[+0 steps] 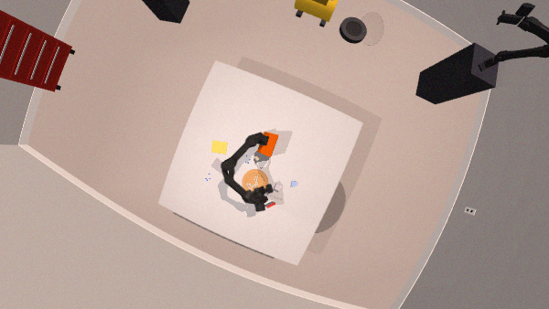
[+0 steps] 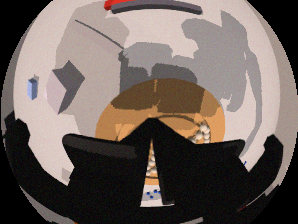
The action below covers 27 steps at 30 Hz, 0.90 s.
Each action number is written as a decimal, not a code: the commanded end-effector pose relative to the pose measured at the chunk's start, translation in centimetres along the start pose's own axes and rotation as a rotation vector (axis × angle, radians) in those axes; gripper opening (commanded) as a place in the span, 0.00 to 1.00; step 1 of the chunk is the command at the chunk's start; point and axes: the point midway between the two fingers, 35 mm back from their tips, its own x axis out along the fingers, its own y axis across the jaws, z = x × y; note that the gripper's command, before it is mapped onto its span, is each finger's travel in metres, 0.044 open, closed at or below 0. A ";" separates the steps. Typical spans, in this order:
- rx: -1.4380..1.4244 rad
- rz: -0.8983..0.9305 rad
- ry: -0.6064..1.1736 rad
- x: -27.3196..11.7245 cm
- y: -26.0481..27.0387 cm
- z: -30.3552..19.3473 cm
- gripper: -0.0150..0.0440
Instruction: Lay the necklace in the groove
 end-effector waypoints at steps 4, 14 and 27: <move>0.006 0.004 -0.001 0.9 0.0 0.1 0.25; 0.010 0.005 -0.005 0.8 0.0 0.3 0.48; 0.006 0.004 -0.002 0.5 0.0 0.2 1.00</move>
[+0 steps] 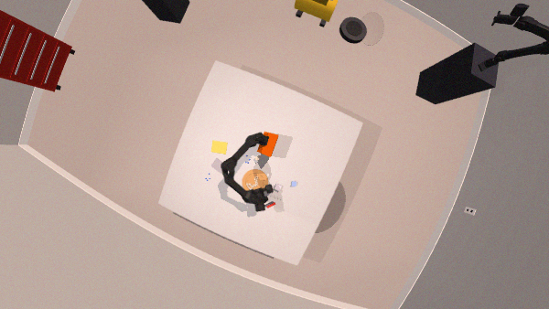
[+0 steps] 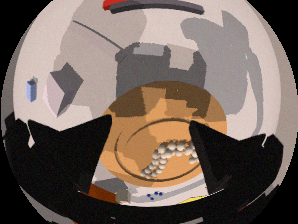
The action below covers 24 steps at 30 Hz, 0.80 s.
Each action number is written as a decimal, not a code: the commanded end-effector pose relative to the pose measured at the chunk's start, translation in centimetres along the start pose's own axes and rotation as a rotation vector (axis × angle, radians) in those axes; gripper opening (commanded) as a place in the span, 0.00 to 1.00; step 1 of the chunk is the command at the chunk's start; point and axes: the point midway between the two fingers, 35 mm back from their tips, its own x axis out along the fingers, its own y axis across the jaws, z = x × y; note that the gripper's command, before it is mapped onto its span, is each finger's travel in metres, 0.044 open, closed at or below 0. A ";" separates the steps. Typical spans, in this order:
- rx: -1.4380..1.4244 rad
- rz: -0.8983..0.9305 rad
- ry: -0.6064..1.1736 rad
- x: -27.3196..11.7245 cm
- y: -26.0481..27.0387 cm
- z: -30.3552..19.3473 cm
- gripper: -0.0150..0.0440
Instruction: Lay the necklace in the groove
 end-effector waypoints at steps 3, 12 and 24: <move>0.002 0.001 0.003 -0.5 0.0 0.0 1.00; 0.463 0.000 0.003 -1.8 -2.9 -0.8 0.73; 1.029 -0.003 0.004 -3.3 -6.4 -2.2 0.46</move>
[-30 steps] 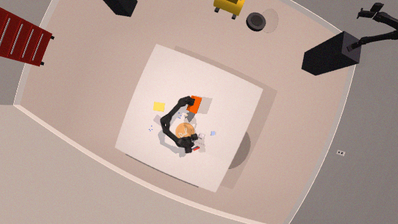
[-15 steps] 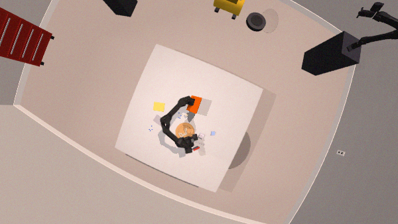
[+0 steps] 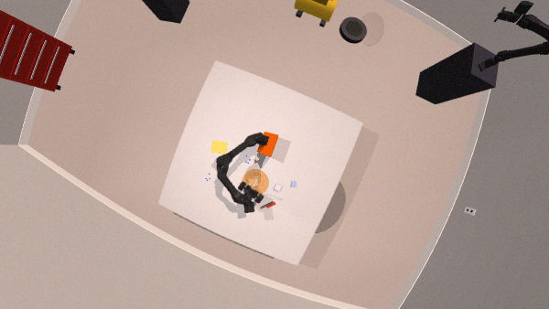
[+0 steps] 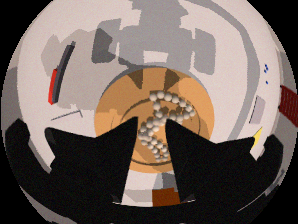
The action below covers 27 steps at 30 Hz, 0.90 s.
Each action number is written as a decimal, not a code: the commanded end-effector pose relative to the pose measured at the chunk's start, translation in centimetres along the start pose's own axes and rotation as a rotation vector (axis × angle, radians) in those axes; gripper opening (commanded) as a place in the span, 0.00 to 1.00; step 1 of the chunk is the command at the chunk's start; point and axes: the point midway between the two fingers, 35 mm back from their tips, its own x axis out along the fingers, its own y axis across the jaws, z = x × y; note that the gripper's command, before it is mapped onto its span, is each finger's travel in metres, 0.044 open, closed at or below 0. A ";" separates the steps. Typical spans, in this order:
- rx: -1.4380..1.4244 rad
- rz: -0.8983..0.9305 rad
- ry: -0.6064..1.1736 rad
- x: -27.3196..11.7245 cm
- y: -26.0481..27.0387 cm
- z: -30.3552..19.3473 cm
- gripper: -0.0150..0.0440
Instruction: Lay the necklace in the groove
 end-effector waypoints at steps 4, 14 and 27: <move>0.111 -0.004 -0.001 -0.2 -0.7 0.5 0.46; 0.113 0.004 -0.006 0.6 -0.6 0.7 0.46; 0.112 -0.001 -0.004 2.4 -0.7 0.6 0.46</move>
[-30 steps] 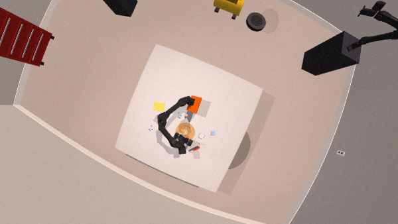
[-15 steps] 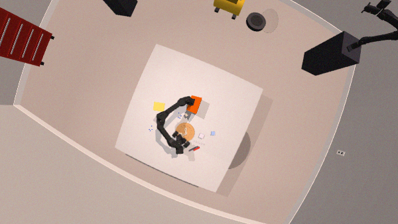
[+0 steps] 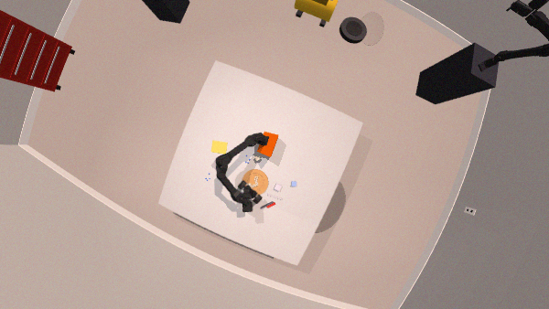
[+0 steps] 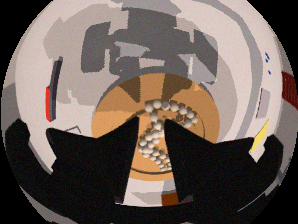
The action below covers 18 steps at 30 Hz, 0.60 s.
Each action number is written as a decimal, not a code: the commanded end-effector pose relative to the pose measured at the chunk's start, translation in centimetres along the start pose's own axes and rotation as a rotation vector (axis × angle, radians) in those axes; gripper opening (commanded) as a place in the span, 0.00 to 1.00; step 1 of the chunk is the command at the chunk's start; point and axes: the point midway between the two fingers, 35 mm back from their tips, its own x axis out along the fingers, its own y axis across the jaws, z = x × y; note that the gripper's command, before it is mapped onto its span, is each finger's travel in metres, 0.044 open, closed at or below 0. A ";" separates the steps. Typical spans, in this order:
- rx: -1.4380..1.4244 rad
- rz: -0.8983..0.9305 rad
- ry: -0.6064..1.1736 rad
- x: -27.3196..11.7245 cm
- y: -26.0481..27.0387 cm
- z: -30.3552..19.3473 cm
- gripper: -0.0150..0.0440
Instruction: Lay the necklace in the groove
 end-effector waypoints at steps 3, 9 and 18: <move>-0.005 -0.010 0.004 1.2 -0.2 -0.2 0.46; -0.006 -0.013 0.005 2.1 -0.3 -0.3 0.46; -0.001 -0.008 0.005 1.9 -0.2 -0.1 0.28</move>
